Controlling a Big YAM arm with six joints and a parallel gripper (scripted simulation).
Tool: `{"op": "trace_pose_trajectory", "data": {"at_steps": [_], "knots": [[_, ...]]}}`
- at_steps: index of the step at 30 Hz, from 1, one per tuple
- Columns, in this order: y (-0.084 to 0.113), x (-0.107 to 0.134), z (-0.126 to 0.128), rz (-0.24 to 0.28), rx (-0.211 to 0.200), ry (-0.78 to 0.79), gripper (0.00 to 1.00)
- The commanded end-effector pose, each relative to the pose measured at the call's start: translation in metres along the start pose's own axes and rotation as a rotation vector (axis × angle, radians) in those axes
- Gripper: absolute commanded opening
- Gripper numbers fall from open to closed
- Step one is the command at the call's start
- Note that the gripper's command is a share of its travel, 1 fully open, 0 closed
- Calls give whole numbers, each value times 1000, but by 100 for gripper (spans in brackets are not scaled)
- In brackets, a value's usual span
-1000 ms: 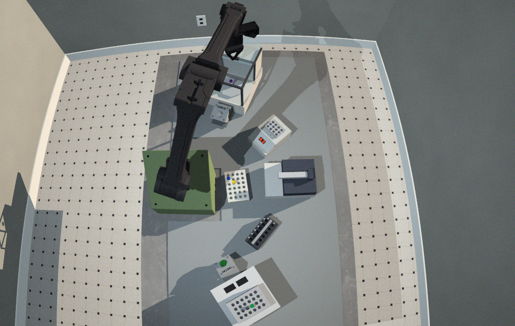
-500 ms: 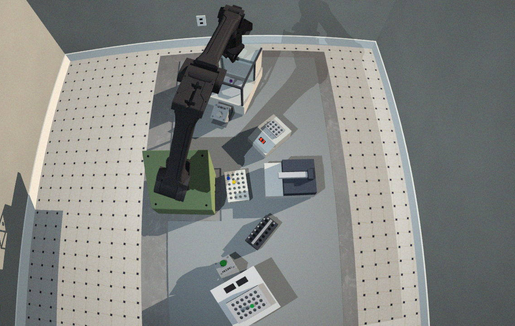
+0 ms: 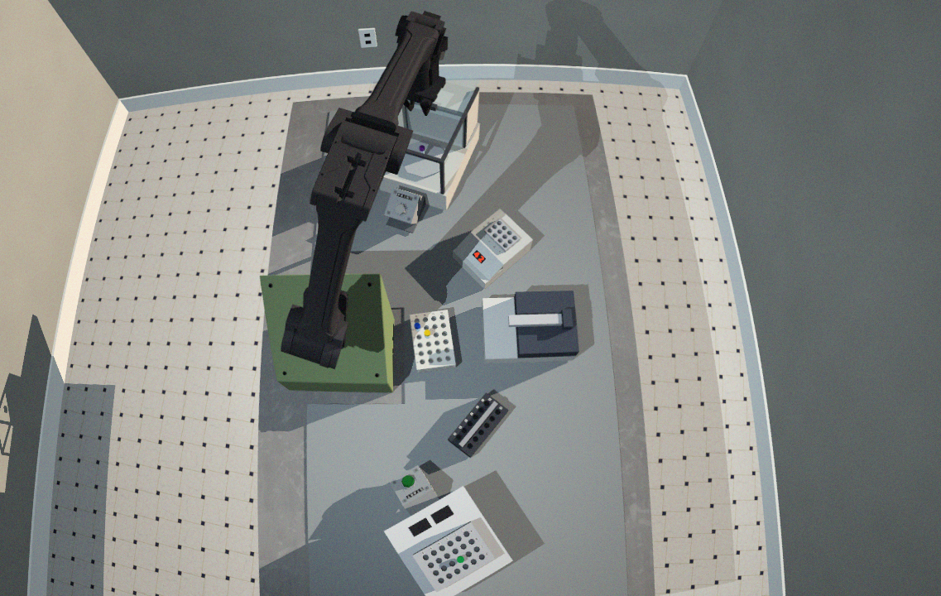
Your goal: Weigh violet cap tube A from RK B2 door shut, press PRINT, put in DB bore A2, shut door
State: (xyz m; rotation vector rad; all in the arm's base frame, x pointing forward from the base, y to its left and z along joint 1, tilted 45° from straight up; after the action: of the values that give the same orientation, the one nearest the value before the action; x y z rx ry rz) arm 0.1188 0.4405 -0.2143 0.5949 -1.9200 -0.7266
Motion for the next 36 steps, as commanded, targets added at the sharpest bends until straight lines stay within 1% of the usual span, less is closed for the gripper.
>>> {"op": "trace_pose_trajectory", "data": {"at_steps": [1,8,9,10,11,14,15,17,19,21,22,23,24,25,26,28,30,32,34,35,36], "knots": [[16,-9,0,-39,-11,37,36],[16,-9,1,-39,-11,37,36],[8,-9,3,-39,-11,50,36],[-7,-3,3,-8,-6,55,36],[-13,-3,2,-1,-6,53,36],[-18,-5,-2,1,-10,47,36],[-15,-9,-2,-12,-13,44,36],[-24,-4,-2,2,-8,47,36],[-27,-4,-1,1,-6,49,36],[-27,-4,-1,1,-6,49,36],[7,-20,1,-79,-18,38,36],[1,-21,0,-72,-18,38,36],[-10,-15,-1,-49,-15,40,36],[-26,-8,-1,-18,-10,45,36],[-35,-4,-2,2,-8,47,36],[-39,-4,-2,2,-8,47,36],[-37,-8,-2,-11,-10,44,36],[-45,-3,0,0,-5,50,36],[-48,-3,0,0,-5,50,36],[-44,-9,-1,-16,-10,45,36],[-47,-8,-2,-11,-11,44,36]]}}
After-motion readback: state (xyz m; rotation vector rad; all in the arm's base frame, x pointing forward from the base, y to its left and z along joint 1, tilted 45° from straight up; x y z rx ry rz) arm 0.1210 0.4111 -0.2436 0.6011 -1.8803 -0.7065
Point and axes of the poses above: the point where the finger pads meet when closed, its own y axis back along the fingers, its own z axis across the jaws, x = y × z, the point moved 7 cm from there along y, back along the fingers, and after that the axes turned 7 degrees about -y, right-handed, at the moved point
